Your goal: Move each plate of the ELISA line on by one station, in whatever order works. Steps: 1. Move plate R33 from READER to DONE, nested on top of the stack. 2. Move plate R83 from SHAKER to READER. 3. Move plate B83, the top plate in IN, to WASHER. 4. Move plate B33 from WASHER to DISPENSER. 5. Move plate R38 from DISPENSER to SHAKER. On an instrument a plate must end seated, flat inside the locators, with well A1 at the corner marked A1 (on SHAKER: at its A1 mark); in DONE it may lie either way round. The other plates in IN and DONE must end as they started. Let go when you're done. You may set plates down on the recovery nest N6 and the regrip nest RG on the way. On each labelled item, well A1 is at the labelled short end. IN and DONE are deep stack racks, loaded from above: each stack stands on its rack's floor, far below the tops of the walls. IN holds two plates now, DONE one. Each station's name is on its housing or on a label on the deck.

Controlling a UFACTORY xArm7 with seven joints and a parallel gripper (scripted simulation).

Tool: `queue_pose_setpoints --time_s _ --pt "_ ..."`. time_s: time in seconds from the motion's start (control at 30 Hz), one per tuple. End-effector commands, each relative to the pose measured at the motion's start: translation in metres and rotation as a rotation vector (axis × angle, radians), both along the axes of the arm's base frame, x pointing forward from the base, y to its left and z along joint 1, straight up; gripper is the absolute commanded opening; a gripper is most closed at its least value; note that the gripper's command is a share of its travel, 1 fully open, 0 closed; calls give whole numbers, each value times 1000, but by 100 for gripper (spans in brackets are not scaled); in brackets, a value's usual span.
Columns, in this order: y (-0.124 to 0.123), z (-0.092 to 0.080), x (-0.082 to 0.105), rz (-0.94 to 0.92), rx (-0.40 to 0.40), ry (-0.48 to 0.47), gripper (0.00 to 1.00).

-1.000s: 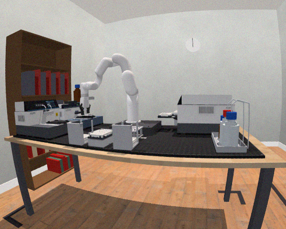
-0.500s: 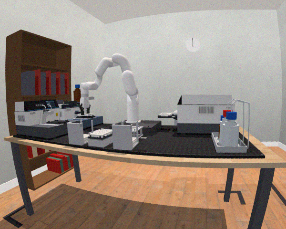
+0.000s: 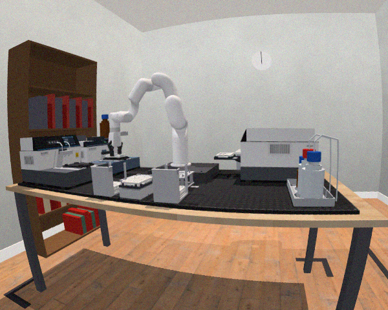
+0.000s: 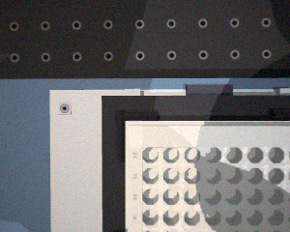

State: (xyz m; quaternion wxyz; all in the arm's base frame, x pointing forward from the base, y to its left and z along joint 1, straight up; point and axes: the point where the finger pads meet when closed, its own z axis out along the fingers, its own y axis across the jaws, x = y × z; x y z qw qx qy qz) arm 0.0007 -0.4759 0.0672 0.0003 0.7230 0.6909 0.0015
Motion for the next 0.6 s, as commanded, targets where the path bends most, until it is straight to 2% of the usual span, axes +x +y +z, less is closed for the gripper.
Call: queue_pose_setpoints --time_s 0.0,0.57 --pt "-1 0 0 0 -4 0 0" --pt "-1 -4 0 0 -4 0 0"
